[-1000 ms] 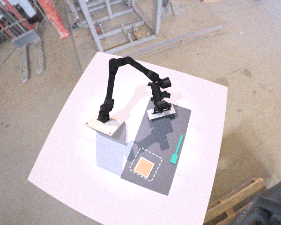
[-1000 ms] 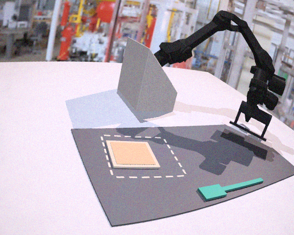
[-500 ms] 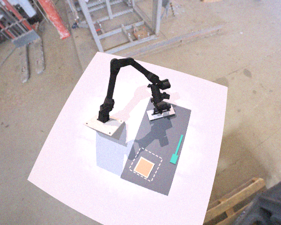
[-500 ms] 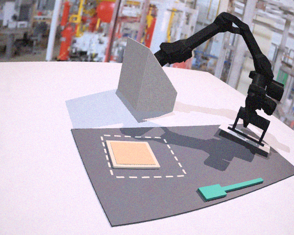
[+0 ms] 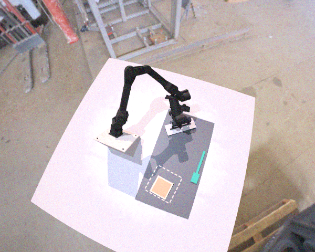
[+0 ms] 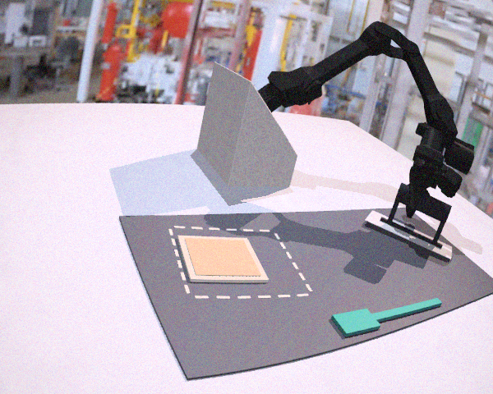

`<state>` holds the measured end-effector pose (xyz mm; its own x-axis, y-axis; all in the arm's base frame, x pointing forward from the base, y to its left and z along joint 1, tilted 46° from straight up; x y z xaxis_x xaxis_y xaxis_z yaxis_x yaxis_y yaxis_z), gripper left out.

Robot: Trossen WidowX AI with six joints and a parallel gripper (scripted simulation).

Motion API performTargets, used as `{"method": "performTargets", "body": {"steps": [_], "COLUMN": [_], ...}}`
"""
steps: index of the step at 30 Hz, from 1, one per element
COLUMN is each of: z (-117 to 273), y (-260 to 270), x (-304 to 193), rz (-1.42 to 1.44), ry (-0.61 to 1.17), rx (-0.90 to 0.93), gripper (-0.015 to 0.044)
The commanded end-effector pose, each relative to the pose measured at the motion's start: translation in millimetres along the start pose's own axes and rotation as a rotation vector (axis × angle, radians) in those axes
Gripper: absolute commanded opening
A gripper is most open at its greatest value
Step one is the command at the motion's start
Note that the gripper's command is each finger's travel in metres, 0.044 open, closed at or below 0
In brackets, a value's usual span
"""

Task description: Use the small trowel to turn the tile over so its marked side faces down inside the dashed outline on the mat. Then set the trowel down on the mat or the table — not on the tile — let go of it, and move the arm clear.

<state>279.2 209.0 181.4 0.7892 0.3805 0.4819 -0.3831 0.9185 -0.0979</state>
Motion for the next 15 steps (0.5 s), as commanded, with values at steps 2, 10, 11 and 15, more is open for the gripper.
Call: {"method": "performTargets", "body": {"steps": [2,10,11,15], "z": [-1.7,-1.7,-1.7,3.1], "y": [1.6,1.6,1.6,1.8], "x": [0.7,0.7,0.7,1.1], "rz": [0.0,0.0,0.0,0.0], "ry": [-0.004,-0.004,-0.004,-0.004], "rx": [0.0,0.0,0.0,0.001], "gripper": [0.0236,0.03,0.03,0.03]}}
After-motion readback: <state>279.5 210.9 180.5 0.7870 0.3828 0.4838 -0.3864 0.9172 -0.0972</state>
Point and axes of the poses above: the point midway between the two fingers, 35 mm back from their tips, its own z axis back along the fingers, its own y axis across the jaws, x = y × z, the point moved 6 cm from there along z, back along the fingers, and after that the axes turned 8 degrees about -z, right-handed, at the moved point
